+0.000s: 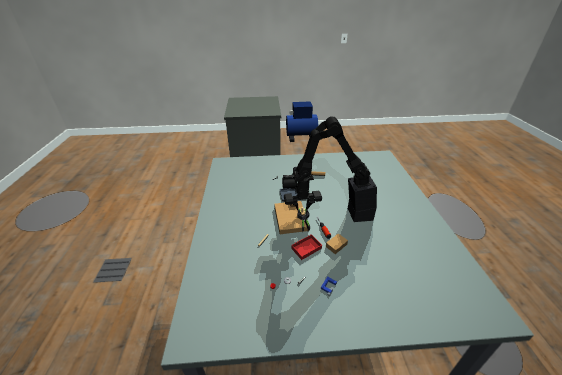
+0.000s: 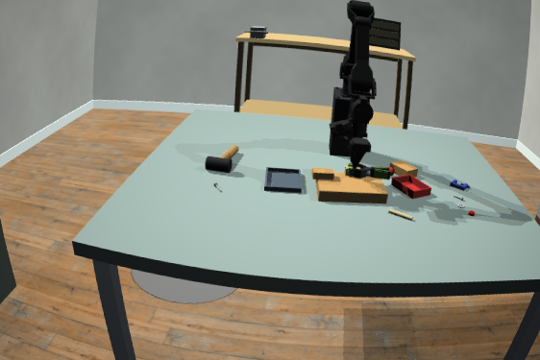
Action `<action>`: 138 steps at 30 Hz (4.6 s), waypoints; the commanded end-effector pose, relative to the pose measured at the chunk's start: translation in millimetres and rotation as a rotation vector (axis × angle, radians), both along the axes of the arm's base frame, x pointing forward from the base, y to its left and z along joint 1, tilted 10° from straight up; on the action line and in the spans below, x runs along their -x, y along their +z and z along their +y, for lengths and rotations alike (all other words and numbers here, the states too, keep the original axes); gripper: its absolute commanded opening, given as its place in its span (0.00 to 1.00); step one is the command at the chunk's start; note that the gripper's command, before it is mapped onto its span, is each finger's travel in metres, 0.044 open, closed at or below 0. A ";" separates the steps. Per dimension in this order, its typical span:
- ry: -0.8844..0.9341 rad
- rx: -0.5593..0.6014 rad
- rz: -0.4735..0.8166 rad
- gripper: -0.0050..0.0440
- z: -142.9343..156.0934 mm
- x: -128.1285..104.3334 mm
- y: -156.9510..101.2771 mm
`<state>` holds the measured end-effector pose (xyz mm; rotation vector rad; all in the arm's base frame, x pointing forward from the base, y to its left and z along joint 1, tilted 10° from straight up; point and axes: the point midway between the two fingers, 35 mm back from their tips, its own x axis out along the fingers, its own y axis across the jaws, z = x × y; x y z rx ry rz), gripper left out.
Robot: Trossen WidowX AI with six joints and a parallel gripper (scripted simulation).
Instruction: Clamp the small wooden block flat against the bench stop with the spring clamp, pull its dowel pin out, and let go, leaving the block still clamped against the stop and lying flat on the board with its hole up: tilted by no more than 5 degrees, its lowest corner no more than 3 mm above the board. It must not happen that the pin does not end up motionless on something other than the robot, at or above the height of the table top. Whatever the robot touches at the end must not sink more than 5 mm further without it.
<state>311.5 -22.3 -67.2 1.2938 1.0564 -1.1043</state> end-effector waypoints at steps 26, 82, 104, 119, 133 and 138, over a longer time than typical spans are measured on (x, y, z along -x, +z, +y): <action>0.003 -0.005 0.001 0.14 0.7 0.4 -1.1; 0.526 0.087 0.009 0.10 0.0 0.7 1.1; 0.014 -0.003 0.001 0.10 -0.1 0.8 1.6; -0.455 -0.085 -0.006 0.10 0.0 0.9 2.1; -0.676 -0.124 -0.009 0.10 0.0 1.0 2.5; -0.681 -0.125 -0.009 0.10 0.0 1.0 2.6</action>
